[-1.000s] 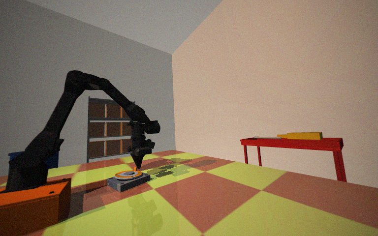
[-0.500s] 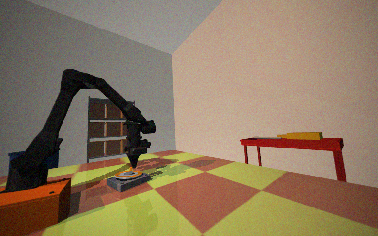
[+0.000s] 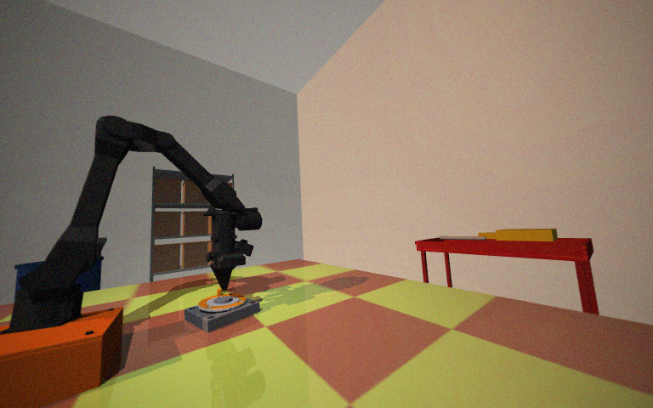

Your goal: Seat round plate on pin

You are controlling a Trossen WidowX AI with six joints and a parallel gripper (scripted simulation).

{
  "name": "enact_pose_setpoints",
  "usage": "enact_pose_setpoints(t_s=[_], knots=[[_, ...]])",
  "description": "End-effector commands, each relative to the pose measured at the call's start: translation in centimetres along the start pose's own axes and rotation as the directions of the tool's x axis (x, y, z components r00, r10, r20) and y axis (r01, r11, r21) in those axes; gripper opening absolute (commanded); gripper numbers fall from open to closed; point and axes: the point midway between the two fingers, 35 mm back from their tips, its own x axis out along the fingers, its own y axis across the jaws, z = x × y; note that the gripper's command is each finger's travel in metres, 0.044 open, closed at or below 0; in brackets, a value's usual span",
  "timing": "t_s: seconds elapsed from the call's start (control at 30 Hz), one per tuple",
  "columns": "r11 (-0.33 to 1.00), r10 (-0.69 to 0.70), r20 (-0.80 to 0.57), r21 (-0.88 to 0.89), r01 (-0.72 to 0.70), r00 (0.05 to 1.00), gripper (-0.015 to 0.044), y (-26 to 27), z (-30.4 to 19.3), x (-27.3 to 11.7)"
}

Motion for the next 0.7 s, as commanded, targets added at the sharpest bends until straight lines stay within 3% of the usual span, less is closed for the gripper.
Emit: enact_pose_setpoints(t_s=[0.0, 0.4, 0.67], knots=[[1.000, 0.002, -0.008, 0.006, -0.002, 1.000, 0.0000, 0.1, -0.5, 0.1], [1.000, 0.002, -0.009, 0.006, -0.002, 1.000, 0.0000, 0.2, -1.2, 0.0], [1.000, 0.002, -0.009, 0.006, -0.002, 1.000, 0.0000, 0.0, -1.3, -3.8]])
